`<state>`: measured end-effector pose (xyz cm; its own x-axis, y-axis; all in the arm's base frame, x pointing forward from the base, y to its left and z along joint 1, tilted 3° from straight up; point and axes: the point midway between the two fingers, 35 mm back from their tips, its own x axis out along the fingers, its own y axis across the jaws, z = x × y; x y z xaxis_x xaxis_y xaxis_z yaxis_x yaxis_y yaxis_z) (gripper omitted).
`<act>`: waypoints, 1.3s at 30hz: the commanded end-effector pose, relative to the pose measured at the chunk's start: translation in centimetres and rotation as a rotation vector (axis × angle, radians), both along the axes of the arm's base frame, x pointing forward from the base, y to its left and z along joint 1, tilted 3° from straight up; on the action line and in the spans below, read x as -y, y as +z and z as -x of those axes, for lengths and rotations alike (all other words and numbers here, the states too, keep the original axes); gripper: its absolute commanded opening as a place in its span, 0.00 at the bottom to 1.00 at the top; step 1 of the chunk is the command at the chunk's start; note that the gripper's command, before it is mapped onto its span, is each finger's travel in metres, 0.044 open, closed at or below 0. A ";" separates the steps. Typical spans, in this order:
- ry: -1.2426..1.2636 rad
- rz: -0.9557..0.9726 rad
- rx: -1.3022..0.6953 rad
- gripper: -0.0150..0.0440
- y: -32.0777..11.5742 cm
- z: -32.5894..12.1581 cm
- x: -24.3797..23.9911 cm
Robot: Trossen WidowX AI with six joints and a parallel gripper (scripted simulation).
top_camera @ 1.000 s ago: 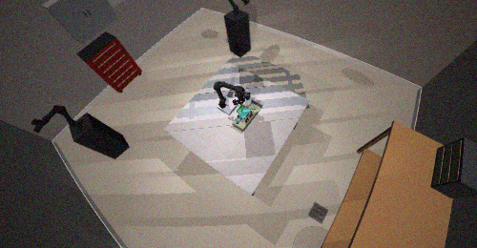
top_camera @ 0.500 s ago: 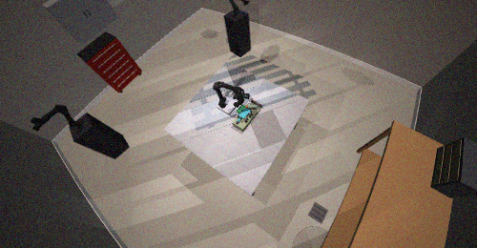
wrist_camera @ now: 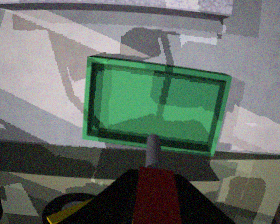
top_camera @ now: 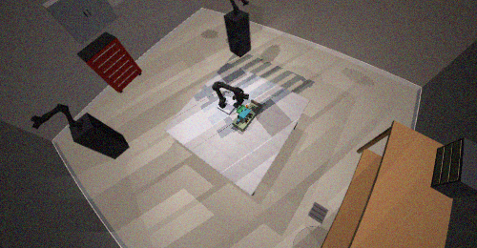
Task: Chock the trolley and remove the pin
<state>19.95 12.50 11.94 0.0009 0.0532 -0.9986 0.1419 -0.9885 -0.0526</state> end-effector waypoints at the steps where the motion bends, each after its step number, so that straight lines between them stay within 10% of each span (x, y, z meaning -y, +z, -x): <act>1: -0.004 -0.001 -0.005 0.25 -0.5 0.4 0.0; 29: -0.003 -0.176 -0.029 0.25 -6.8 0.7 -3.2; 39: -0.003 -0.176 -0.029 0.58 -6.7 0.5 -2.7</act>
<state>19.54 15.38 5.37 -0.0218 0.2266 -0.9737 0.1316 -0.9649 -0.2275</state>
